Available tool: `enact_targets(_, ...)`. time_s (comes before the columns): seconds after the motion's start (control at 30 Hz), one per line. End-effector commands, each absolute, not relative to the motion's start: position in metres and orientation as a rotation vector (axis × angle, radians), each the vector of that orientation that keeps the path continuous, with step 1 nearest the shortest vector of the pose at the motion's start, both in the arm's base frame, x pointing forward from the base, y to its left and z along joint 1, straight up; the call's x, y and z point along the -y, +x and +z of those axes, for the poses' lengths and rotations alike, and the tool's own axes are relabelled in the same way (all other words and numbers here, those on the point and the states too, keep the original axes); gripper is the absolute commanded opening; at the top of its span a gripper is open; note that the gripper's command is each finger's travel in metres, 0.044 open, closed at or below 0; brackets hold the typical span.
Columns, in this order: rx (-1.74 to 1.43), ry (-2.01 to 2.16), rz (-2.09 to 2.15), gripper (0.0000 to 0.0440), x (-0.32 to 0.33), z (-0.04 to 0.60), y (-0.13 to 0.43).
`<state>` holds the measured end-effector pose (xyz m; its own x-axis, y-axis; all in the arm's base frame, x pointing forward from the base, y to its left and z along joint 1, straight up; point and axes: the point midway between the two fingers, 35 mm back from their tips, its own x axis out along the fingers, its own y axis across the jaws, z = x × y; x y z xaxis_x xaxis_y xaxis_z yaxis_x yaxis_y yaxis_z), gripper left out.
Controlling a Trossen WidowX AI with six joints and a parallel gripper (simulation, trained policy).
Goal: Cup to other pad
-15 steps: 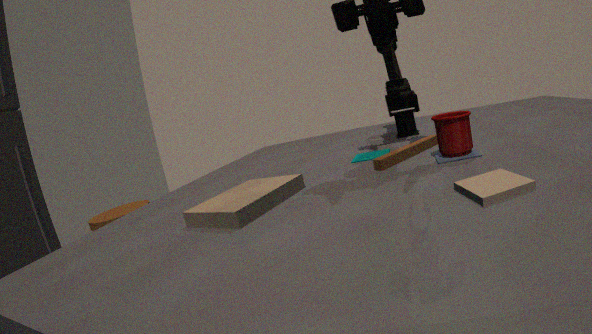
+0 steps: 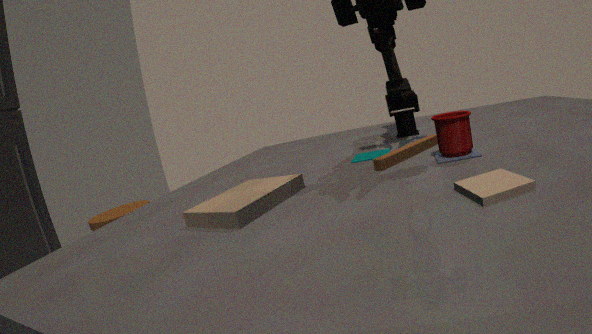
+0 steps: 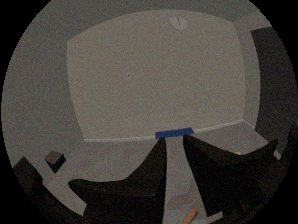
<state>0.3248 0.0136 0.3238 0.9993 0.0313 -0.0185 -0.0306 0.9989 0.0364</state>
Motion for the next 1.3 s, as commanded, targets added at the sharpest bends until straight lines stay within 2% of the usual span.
enact_targets(0.0,-0.050,0.057,0.031,0.0040,-0.016,0.326,0.330)
enact_targets(0.23,-0.113,0.116,0.045,0.0108,-0.023,0.330,0.339)
enact_targets(0.73,-0.280,0.257,0.061,0.0107,-0.039,0.332,0.357)
enact_targets(1.27,-0.473,0.426,0.035,0.0127,-0.056,0.330,0.371)
